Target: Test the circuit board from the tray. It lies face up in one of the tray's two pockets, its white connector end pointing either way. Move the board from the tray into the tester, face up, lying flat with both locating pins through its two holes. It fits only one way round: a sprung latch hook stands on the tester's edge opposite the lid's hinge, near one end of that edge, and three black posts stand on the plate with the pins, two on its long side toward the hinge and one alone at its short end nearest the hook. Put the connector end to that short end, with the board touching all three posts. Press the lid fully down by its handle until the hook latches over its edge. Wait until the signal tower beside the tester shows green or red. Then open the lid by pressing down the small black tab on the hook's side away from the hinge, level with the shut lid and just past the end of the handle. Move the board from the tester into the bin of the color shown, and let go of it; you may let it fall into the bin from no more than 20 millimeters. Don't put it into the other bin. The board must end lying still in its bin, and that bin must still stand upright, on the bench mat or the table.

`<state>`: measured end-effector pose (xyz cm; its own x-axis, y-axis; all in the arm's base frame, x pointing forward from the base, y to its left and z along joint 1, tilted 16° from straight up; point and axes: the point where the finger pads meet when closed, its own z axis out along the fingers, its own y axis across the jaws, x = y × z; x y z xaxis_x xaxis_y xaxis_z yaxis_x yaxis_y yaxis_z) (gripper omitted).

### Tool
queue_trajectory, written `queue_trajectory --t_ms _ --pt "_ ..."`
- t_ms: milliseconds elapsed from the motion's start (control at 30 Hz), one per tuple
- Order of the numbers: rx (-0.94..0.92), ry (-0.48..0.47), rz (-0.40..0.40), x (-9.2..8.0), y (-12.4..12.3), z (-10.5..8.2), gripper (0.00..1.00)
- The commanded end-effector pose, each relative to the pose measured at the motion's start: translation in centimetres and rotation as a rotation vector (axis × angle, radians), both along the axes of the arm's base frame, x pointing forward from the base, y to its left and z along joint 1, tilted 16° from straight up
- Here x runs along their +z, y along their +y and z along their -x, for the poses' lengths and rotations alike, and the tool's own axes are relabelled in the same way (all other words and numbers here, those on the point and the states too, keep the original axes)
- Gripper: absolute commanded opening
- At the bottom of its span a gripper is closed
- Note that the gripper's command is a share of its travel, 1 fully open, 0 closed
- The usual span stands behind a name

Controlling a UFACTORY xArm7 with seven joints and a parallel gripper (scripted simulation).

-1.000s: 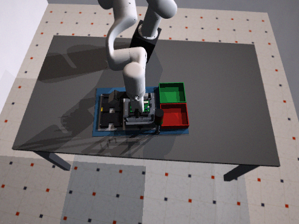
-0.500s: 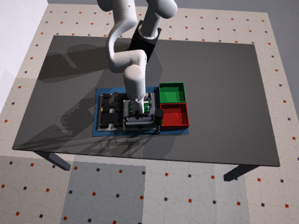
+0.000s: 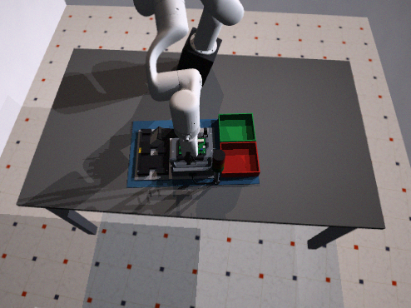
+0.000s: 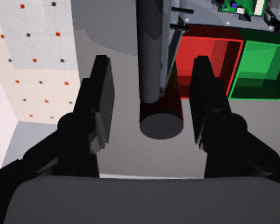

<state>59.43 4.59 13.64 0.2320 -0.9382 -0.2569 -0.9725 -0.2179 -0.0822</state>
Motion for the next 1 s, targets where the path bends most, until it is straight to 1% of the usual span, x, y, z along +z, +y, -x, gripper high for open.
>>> queue_trajectory --t_ms 0,267,333,567,700,967 --pt "-0.001 -0.004 0.000 0.0 0.0 -0.1 0.51" --pt "-0.001 -0.004 0.000 -1.8 0.5 -0.2 0.51" --pt "-0.001 -0.004 0.000 -1.8 0.5 -0.2 0.51" --pt "-0.001 -0.004 0.000 -3.3 0.9 -0.3 0.51" --pt "-0.001 -0.004 0.000 -3.6 1.0 -0.3 0.51" --pt "-0.001 -0.004 0.000 -3.6 1.0 -0.3 0.51"
